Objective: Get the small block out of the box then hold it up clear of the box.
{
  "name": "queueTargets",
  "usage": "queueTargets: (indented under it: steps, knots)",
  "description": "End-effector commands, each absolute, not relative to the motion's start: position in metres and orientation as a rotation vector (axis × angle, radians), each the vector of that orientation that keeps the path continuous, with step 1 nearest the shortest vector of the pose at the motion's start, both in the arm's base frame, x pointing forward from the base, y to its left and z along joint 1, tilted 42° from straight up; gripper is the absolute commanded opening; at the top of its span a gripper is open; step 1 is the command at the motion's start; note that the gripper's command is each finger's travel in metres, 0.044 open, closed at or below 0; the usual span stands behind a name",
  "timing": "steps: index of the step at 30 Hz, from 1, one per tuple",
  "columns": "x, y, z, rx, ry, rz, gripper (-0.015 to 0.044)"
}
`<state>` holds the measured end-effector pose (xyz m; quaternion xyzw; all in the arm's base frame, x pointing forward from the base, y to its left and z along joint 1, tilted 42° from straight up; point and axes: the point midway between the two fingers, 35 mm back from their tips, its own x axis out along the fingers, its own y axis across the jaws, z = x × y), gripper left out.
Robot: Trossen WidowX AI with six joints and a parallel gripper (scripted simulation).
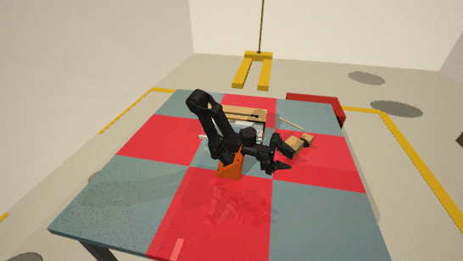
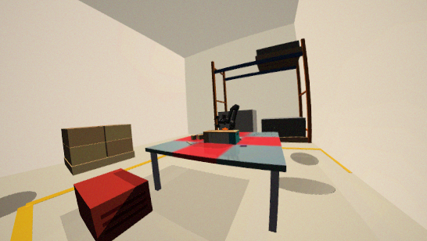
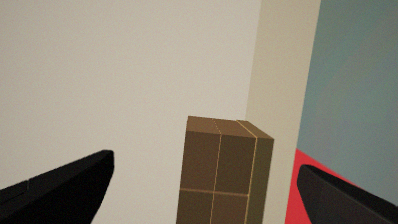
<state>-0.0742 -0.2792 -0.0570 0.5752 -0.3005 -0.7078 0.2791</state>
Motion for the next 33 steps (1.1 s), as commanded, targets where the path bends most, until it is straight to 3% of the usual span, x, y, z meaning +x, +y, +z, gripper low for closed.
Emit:
queueTargets:
  steps: [1, 11, 19, 25, 33]
  knots:
    - [-0.072, -0.280, -0.057, 1.545, -0.798, -1.896, 0.0400]
    - [0.013, -0.305, -0.085, 1.370, 0.146, -1.611, 0.0400]
    - [0.119, -0.286, -0.087, 0.920, 0.924, -0.904, 0.0400]
    - [0.182, -0.248, -0.067, 0.516, 1.180, -0.249, 0.0400]
    - [0.229, -0.200, -0.032, 0.149, 1.185, 0.355, 0.0400]
